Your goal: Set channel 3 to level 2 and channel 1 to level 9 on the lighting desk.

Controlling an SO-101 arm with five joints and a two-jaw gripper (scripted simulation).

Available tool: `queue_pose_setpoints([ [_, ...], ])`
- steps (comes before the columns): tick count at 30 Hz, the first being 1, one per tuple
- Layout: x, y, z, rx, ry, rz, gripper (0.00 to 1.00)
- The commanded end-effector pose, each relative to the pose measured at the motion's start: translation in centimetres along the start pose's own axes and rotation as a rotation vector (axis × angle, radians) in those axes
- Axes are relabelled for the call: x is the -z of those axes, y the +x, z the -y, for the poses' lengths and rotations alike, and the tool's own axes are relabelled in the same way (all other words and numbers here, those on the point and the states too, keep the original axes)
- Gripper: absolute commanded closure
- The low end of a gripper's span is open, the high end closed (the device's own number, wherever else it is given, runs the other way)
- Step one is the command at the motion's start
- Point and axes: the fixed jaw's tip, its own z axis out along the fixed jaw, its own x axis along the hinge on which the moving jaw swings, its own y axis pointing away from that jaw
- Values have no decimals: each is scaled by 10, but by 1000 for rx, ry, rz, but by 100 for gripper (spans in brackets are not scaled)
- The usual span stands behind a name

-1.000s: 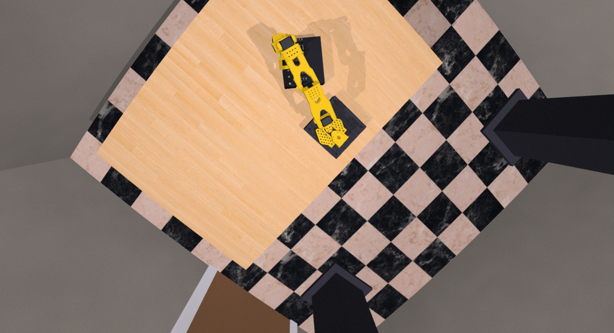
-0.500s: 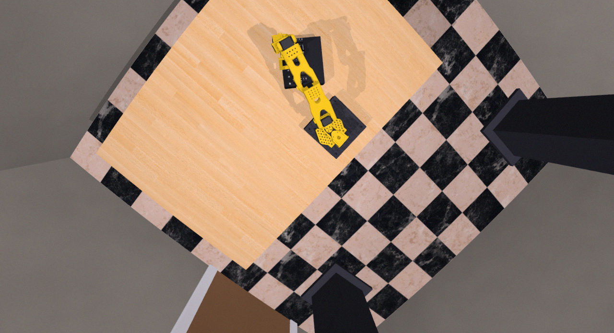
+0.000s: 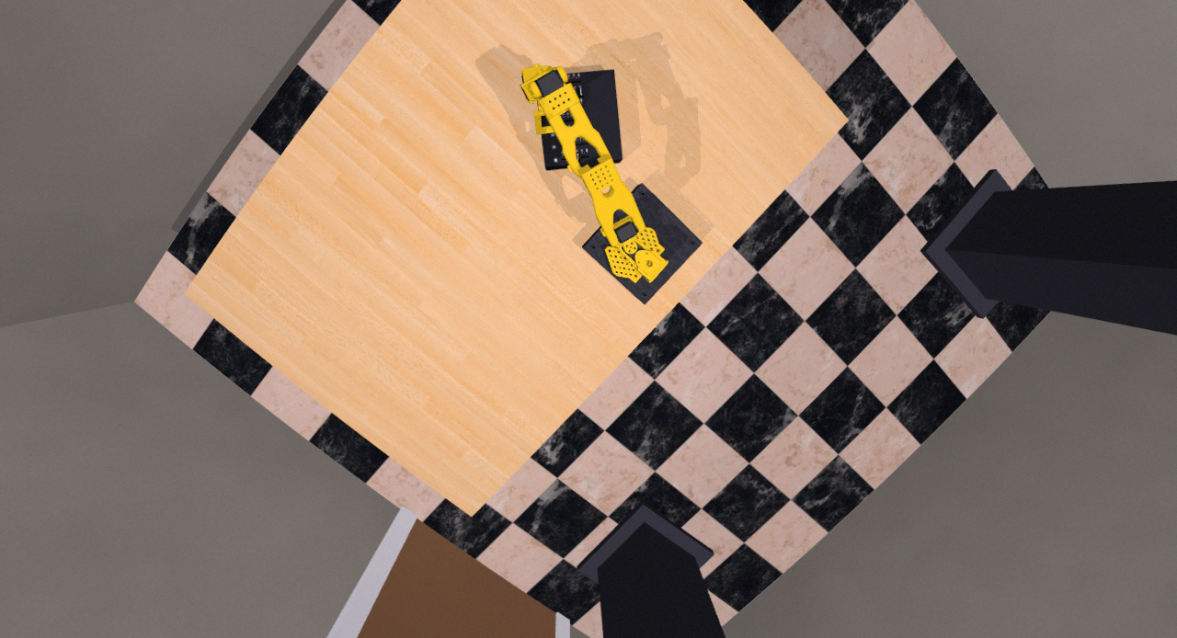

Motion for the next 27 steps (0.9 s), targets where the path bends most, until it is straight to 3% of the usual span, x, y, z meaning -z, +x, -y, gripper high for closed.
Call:
queue_pose_setpoints([
  [1, -5, -3, 1, -3, 0, 9, 100],
  [27, -11, -4, -2, -4, -7, 20, 100],
])
